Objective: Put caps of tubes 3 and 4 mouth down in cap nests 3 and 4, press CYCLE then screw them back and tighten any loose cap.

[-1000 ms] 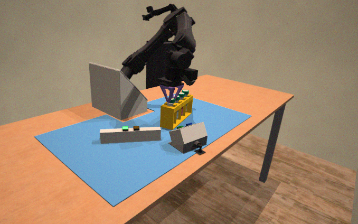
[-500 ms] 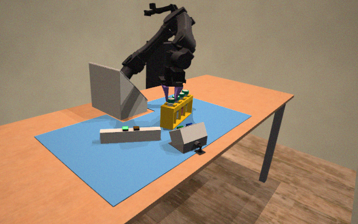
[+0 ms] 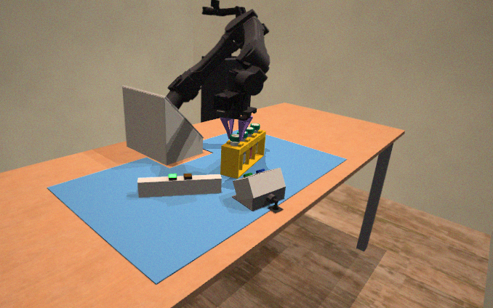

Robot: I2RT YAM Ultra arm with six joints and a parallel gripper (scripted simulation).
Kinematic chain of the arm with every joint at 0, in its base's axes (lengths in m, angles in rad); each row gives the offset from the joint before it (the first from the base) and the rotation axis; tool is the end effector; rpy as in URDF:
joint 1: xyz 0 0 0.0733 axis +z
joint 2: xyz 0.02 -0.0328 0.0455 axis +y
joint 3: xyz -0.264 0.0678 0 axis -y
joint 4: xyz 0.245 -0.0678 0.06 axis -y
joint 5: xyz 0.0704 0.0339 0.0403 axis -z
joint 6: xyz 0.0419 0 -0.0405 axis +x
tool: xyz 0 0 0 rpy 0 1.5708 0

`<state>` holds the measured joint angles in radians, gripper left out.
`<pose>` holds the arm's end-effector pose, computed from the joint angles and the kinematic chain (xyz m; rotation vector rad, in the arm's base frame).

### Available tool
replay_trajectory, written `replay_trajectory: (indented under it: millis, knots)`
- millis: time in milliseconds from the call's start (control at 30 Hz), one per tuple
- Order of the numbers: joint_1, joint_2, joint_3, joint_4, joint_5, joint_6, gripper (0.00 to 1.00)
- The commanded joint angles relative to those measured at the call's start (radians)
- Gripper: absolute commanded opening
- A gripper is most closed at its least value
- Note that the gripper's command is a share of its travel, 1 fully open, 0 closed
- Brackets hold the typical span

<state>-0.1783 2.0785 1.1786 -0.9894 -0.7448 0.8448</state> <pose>0.3160 -0.0270 0.0988 -1.3578 -2.0988 -0.7899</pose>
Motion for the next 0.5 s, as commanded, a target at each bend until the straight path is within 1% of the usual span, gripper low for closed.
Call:
replay_trajectory:
  millis: [0, 67, 133, 467]
  knots:
    - [-0.005, -0.005, 0.007, 0.003, -0.002, 0.262, 0.00]
    - [-0.005, -0.005, 0.007, 0.003, -0.002, 0.362, 0.00]
    - [-0.005, -0.005, 0.007, 0.003, -0.002, 0.362, 0.00]
    - [-0.005, -0.005, 0.007, 0.003, -0.002, 0.862, 0.00]
